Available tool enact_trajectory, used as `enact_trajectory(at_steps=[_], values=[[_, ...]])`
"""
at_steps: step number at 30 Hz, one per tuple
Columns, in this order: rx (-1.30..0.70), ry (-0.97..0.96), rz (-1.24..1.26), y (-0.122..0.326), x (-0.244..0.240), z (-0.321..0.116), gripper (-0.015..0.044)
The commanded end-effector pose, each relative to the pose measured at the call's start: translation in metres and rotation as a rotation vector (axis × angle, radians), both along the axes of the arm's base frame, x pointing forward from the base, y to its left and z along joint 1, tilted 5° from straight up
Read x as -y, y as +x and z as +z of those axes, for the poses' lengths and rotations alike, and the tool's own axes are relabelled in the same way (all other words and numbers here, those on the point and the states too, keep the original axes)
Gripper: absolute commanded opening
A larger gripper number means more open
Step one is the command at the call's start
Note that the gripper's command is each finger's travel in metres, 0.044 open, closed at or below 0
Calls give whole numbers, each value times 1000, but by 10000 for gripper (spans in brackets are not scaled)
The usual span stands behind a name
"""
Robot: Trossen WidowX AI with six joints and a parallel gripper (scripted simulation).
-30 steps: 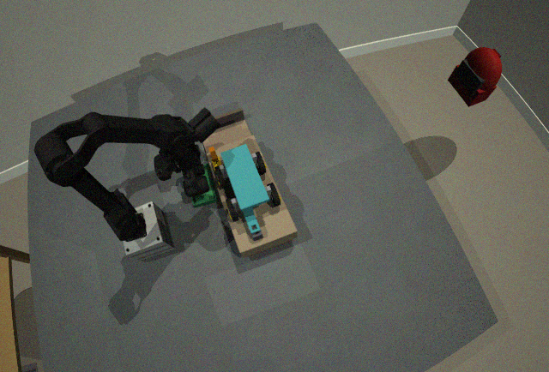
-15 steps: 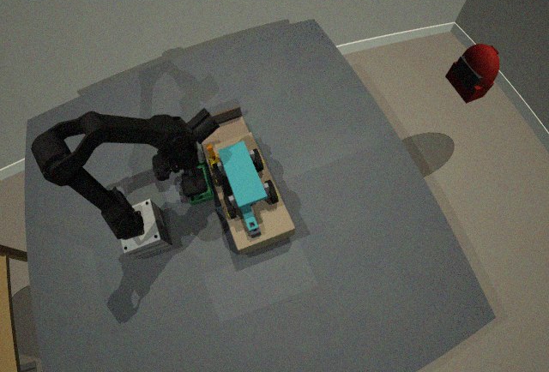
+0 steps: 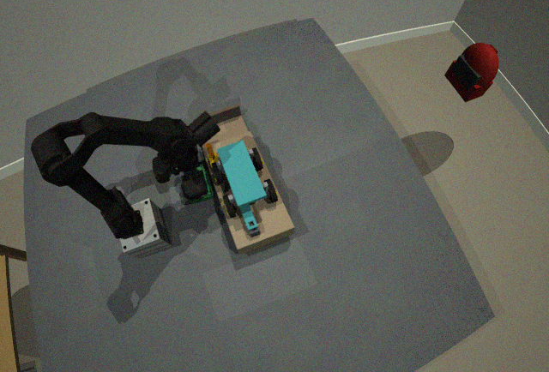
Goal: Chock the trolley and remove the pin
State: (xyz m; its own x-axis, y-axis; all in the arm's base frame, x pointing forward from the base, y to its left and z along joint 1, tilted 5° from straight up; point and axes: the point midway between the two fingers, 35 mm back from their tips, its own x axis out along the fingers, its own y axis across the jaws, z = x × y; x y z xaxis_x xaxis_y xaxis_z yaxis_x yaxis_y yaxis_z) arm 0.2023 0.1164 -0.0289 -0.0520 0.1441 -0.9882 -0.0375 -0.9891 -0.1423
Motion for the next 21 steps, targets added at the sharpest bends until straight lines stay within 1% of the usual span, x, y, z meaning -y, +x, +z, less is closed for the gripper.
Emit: enact_trajectory(at_steps=[1, 21], values=[[-2, 2, 2, -1, 3, -2, 190], [-2, 1, 2, -1, 11, -6, 190]])
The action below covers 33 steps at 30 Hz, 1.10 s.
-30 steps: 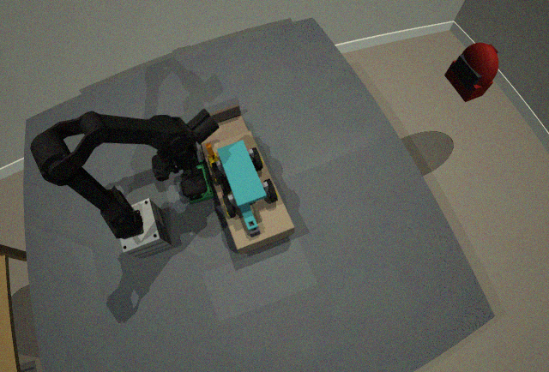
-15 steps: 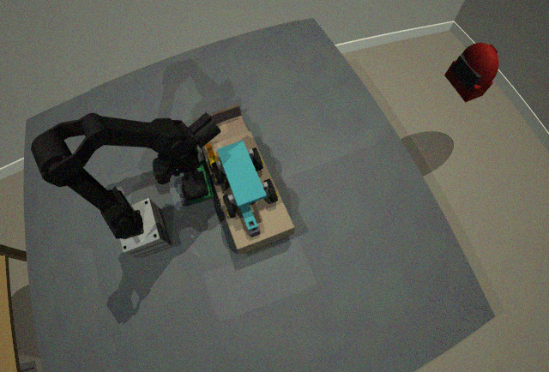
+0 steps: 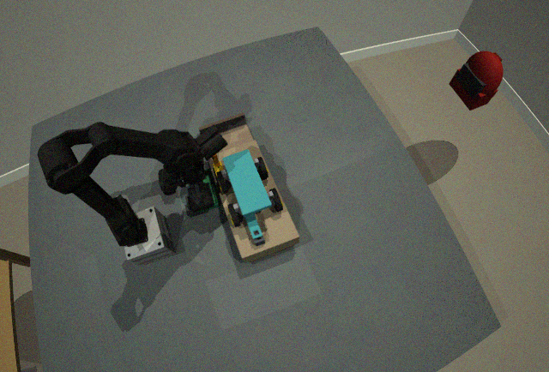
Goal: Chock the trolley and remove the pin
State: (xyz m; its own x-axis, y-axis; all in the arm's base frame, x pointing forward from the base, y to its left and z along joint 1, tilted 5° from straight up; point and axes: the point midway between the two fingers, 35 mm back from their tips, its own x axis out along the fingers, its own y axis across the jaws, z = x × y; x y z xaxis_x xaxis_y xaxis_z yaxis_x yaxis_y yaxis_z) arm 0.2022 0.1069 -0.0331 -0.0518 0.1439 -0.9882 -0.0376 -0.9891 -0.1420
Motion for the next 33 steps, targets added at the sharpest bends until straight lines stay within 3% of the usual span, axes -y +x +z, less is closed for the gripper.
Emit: enact_trajectory(at_steps=[1, 33], values=[[-2, 1, 2, -1, 2, -2, 190], [-3, 0, 2, -1, 15, -11, 190]])
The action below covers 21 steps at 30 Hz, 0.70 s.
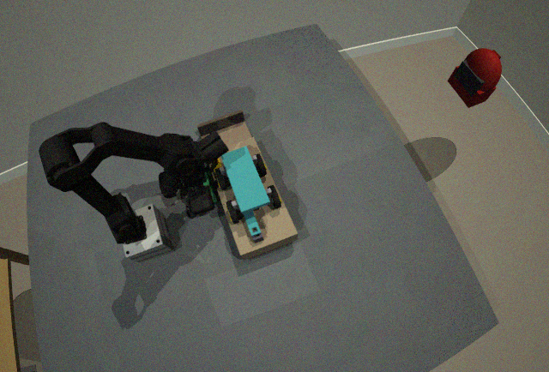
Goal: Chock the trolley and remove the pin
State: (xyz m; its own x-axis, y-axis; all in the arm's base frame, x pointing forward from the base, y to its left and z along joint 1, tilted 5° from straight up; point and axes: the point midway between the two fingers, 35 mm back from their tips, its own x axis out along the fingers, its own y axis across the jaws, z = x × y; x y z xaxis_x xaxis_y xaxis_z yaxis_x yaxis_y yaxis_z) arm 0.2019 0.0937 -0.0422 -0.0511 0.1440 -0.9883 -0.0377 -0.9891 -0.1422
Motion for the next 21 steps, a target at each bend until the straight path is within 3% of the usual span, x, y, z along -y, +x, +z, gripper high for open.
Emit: enact_trajectory(at_steps=[1, 21], values=[[-3, 0, 2, -1, 2, -2, 190], [-4, -1, 2, -4, 8, -8, 190]])
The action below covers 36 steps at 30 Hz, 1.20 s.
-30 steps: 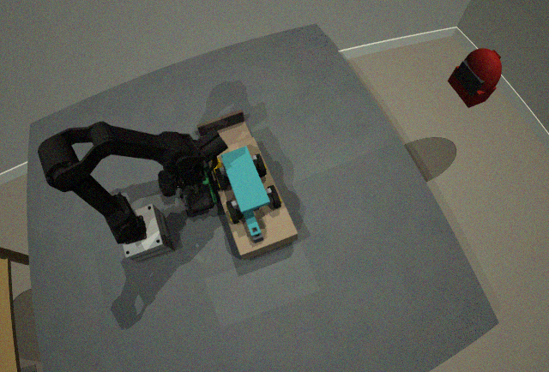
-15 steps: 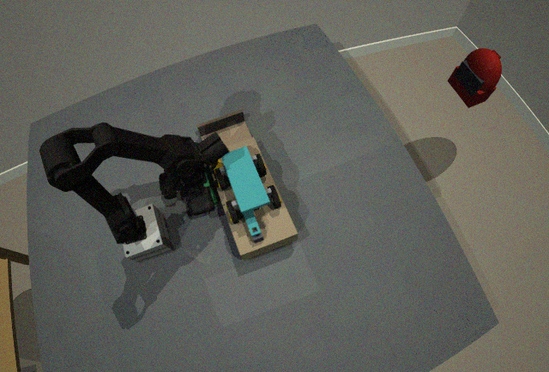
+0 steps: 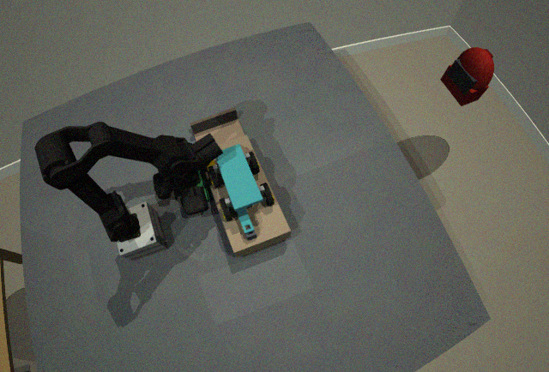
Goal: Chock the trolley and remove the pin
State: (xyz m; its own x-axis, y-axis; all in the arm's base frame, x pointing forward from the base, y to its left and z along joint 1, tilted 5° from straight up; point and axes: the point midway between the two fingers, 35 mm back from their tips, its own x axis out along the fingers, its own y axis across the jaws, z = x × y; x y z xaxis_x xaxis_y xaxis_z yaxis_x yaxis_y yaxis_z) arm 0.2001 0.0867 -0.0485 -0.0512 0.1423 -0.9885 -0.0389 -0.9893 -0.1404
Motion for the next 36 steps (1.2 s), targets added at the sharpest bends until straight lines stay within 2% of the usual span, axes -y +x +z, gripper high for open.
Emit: enact_trajectory(at_steps=[1, 4, 10, 16, 24, 28, 36], values=[[-3, 1, 3, -2, 2, -2, 190], [-3, 1, 3, -3, 2, -3, 190], [1, 0, 0, 0, 1, -1, 340], [1, 0, 0, 0, 1, 0, 340], [-3, 1, 3, -2, 1, 25, 340], [-3, 1, 3, -2, 1, 33, 440], [-3, 1, 3, -2, 1, 58, 440]])
